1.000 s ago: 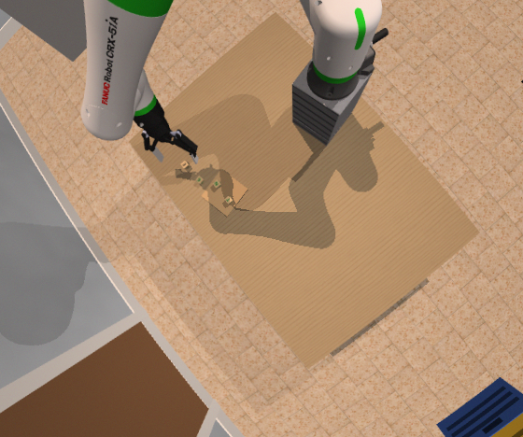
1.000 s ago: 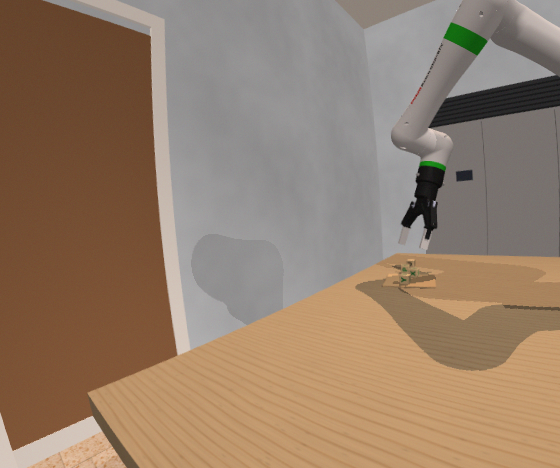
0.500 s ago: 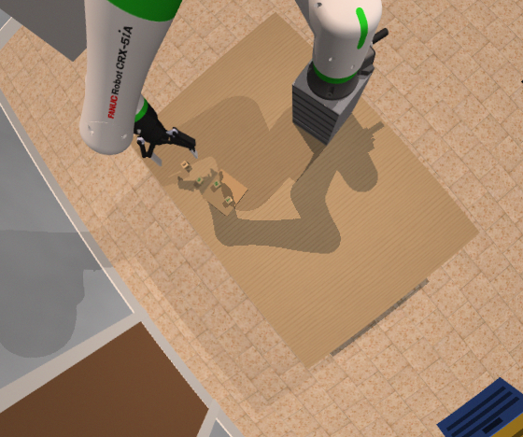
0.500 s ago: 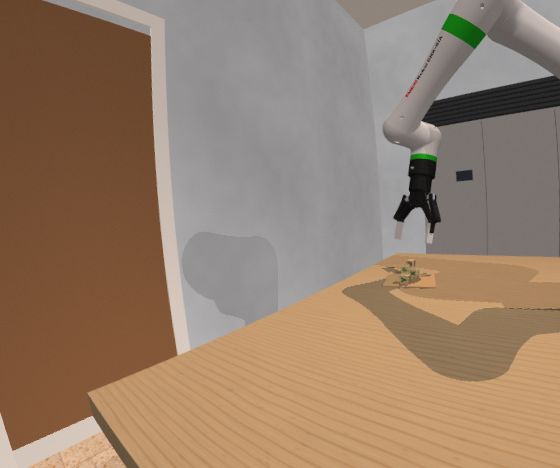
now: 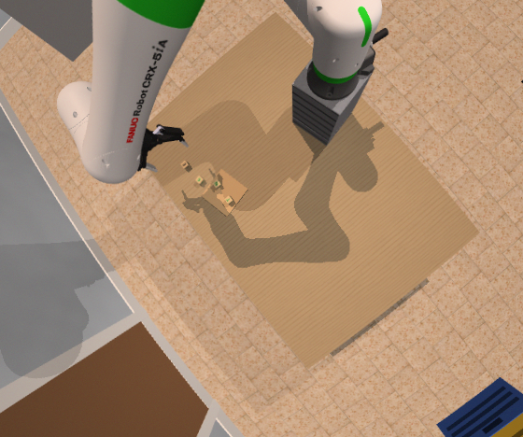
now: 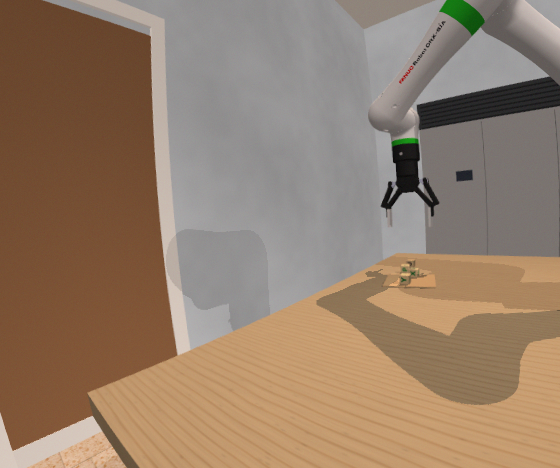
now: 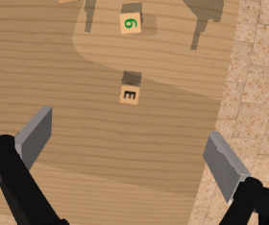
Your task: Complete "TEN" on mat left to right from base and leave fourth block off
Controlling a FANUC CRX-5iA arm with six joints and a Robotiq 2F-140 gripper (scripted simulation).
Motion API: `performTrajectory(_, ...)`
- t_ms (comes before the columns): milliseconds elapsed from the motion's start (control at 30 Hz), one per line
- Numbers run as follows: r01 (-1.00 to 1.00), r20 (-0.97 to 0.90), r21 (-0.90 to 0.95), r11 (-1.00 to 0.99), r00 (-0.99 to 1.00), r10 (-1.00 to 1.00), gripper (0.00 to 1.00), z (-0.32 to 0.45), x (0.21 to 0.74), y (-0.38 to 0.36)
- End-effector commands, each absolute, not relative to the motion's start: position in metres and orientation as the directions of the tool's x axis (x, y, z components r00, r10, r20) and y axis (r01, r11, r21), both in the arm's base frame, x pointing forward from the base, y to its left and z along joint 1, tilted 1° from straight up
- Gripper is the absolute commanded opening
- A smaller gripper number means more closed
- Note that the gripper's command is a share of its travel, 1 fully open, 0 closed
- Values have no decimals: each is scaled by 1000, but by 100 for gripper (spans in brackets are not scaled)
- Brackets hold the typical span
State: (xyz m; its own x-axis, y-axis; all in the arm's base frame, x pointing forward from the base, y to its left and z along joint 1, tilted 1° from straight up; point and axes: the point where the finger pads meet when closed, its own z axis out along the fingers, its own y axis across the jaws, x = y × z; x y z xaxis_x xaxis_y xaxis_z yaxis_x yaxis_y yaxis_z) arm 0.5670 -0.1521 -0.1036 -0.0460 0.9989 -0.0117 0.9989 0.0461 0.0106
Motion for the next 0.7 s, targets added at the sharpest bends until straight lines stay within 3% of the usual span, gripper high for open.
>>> performTrajectory(0,998,-24,6,65,-65,998,100,-101,567,-152)
performTrajectory(667,998,-23,6,68,-68,997,100,-136,567,-153)
